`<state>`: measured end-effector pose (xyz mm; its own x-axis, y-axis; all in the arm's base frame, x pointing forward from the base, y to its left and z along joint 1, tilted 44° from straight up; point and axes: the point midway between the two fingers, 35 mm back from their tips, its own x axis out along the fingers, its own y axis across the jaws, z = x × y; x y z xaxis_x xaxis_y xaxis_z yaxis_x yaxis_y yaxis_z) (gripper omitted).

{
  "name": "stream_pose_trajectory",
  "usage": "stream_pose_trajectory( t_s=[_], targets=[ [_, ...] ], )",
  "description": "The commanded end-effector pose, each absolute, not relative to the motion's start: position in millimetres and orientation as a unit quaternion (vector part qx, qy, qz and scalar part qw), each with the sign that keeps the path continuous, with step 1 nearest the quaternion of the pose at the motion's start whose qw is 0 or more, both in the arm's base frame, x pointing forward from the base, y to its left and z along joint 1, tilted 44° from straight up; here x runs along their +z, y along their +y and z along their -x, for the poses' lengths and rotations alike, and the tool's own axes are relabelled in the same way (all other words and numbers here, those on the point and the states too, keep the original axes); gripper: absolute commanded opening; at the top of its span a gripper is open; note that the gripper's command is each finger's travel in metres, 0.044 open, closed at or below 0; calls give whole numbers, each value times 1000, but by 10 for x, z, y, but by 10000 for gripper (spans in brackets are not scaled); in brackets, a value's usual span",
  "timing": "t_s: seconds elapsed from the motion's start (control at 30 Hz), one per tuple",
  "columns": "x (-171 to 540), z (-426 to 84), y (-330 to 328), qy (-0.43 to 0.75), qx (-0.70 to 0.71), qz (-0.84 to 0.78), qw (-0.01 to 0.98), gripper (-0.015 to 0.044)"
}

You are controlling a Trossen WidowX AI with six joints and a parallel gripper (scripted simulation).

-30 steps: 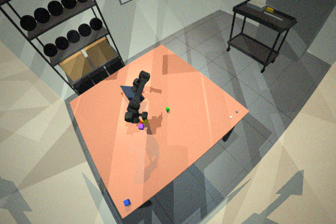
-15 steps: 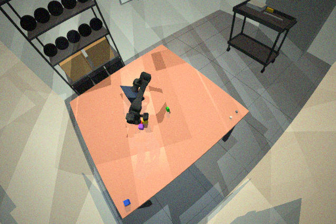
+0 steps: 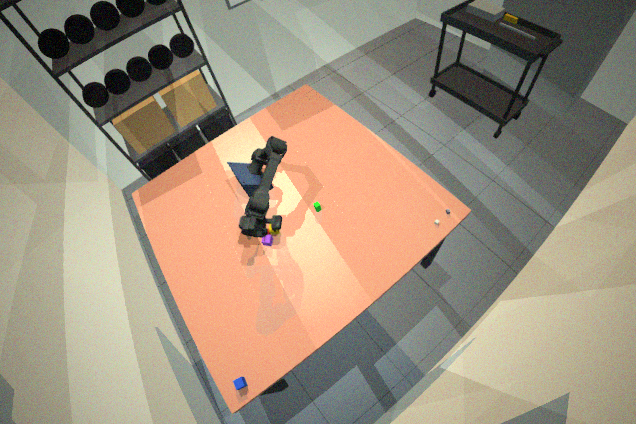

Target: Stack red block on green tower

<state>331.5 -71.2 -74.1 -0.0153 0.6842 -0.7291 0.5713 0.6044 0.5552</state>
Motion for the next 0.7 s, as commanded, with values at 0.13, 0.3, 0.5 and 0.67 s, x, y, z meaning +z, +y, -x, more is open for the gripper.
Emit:
stream_pose_trajectory(
  t_s=[0.13, 0.3, 0.5, 0.67],
  targets=[
    [-870, -3267, -543, 718, 54, -440, 536, 440],
    [-925, -3262, -487, 718, 54, -441, 536, 440],
    [-932, -3261, -480, 718, 54, -441, 536, 440],
    [-932, -3261, -480, 718, 54, -441, 536, 440]
  ],
)
